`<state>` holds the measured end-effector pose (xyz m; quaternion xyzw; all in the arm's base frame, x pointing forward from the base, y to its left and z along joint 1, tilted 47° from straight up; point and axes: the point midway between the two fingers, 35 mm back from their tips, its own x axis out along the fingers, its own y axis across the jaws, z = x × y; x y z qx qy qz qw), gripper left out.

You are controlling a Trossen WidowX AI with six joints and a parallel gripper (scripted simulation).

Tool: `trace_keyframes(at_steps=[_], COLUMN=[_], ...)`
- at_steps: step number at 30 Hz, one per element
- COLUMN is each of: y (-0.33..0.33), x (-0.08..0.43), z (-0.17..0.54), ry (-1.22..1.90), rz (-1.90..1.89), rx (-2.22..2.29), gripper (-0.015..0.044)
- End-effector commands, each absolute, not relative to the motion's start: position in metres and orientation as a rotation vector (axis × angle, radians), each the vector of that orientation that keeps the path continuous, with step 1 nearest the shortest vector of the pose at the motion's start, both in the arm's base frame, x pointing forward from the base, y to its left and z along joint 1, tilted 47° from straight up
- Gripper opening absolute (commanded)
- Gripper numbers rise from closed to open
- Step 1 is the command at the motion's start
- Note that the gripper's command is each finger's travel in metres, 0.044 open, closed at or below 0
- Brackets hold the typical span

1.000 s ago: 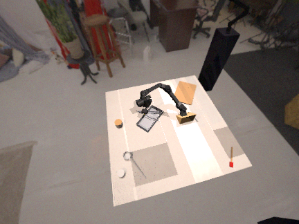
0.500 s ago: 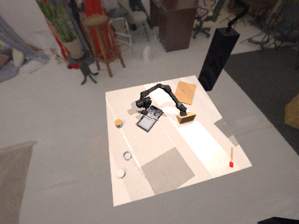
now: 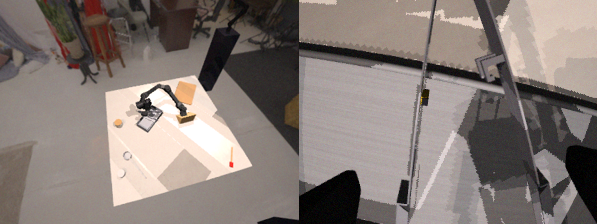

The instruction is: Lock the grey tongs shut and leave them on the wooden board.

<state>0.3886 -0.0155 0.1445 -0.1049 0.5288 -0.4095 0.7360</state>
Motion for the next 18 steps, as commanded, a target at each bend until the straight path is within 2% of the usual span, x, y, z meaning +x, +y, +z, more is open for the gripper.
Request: trace_keyframes(at_steps=[1,18], y=[-0.023,-0.043], x=[0.388,0.39], z=[0.138,0.12], ry=[1.166,1.165], rz=[-0.902,-0.903], rx=[-0.239,-0.24], gripper=[0.044,0.044])
